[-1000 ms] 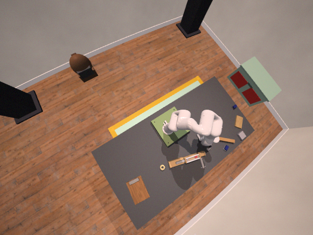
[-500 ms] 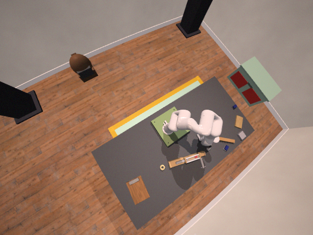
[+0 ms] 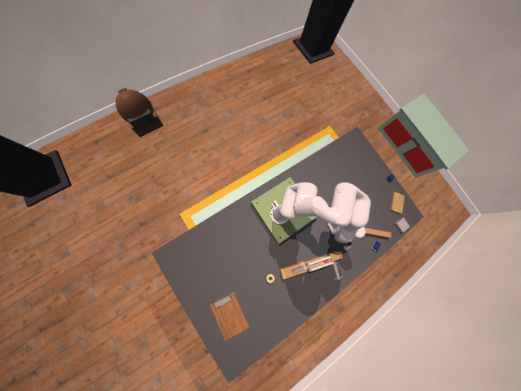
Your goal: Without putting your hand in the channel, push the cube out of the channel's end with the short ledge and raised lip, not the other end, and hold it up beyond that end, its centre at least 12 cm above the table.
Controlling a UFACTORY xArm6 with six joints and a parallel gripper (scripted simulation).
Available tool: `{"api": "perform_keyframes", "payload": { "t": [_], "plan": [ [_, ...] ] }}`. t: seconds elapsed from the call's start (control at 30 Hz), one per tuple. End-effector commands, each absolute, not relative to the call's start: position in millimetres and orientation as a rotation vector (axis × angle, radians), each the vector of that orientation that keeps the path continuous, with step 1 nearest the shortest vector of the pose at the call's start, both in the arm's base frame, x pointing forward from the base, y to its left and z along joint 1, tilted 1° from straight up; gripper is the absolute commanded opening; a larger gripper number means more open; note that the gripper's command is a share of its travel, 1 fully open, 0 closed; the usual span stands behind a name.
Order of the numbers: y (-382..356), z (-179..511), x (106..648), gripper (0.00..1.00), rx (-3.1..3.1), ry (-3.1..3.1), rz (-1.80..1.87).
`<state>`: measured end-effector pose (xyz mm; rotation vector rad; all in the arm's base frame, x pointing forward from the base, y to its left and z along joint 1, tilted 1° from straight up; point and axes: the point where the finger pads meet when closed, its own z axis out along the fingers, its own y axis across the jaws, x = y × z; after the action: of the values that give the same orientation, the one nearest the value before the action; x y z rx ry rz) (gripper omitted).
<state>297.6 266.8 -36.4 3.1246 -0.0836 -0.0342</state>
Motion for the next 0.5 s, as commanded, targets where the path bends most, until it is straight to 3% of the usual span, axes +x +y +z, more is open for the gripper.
{"api": "perform_keyframes", "payload": {
  "t": [0.0, 0.47],
  "plan": [
    [268.8, -12.6, 300.0, 0.00, 3.129, -0.084, -0.027],
    [269.8, 79.4, 301.5, 0.00, 3.129, -0.084, -0.027]
  ]
}}
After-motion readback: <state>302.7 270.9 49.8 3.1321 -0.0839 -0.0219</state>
